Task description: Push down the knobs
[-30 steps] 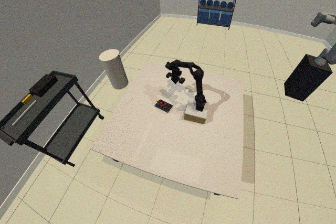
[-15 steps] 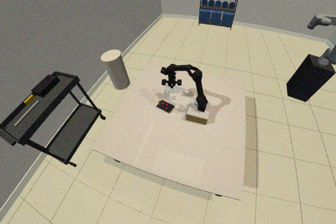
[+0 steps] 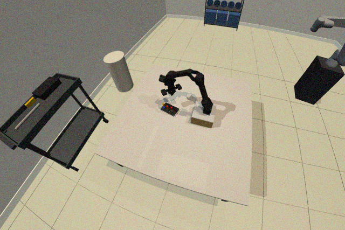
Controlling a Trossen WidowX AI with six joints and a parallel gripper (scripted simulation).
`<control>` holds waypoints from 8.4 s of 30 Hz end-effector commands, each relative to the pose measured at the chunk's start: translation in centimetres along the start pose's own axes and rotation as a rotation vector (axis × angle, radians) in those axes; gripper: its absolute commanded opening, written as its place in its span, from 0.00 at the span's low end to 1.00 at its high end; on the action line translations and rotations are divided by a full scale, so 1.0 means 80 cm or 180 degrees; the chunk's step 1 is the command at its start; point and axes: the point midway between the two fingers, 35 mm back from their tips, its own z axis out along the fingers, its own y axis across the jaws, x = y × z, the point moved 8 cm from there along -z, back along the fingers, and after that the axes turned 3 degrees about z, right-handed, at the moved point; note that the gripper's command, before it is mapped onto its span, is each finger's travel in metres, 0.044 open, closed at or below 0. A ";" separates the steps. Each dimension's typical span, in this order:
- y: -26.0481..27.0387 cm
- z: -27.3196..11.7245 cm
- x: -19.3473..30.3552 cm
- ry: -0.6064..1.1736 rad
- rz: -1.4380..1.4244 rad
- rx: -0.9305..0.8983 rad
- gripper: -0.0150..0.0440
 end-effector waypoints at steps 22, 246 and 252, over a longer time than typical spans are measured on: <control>0.086 0.023 0.068 0.0049 -0.2139 -0.0071 0.25; 0.087 0.108 0.070 0.0049 -0.2139 -0.0070 0.25; 0.087 0.109 0.070 0.0049 -0.2139 -0.0070 0.25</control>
